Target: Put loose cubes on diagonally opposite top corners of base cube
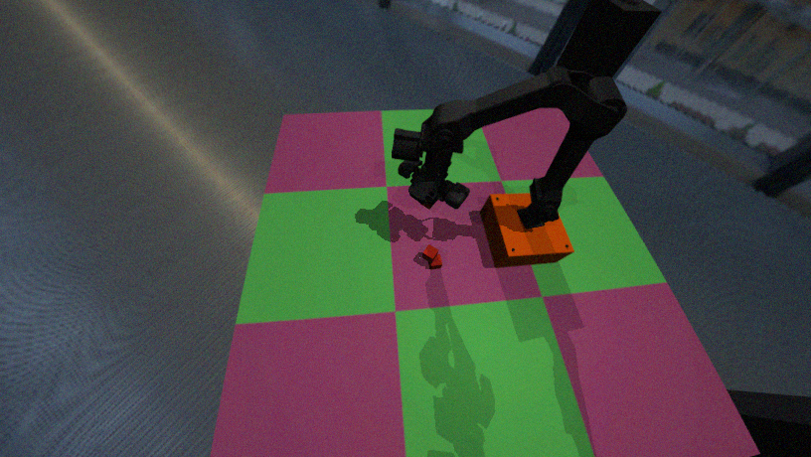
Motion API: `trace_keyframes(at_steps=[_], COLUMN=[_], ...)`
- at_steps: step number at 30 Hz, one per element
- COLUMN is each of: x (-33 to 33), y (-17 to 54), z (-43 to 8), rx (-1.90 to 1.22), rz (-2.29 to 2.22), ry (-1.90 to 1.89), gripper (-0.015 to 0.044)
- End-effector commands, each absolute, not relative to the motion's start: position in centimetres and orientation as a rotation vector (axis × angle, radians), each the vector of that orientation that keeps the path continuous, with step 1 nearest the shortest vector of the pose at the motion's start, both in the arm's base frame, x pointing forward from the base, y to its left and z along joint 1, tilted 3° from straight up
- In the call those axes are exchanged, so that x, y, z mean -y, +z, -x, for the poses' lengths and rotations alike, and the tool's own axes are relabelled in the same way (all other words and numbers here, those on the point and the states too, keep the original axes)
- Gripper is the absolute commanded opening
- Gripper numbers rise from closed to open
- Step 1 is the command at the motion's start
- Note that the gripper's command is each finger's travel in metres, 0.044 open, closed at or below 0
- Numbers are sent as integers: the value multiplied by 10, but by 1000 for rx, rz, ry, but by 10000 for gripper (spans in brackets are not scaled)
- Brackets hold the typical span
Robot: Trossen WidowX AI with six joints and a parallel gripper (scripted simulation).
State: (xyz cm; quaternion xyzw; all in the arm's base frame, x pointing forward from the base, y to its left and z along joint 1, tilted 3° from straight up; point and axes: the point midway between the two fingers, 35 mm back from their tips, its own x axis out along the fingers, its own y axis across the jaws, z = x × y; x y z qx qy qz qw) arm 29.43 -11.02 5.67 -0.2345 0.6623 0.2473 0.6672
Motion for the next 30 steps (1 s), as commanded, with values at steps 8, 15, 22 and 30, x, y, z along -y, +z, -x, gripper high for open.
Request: trace_keyframes(at_steps=[8, 15, 22, 30], x=[79, 59, 38, 15], y=[54, 54, 53, 53], z=[-299, -302, -303, -303], rx=[-1540, -1560, -1571, -1572], rz=[318, 176, 34, -129], ry=[362, 222, 83, -77], gripper=[105, 105, 105, 105])
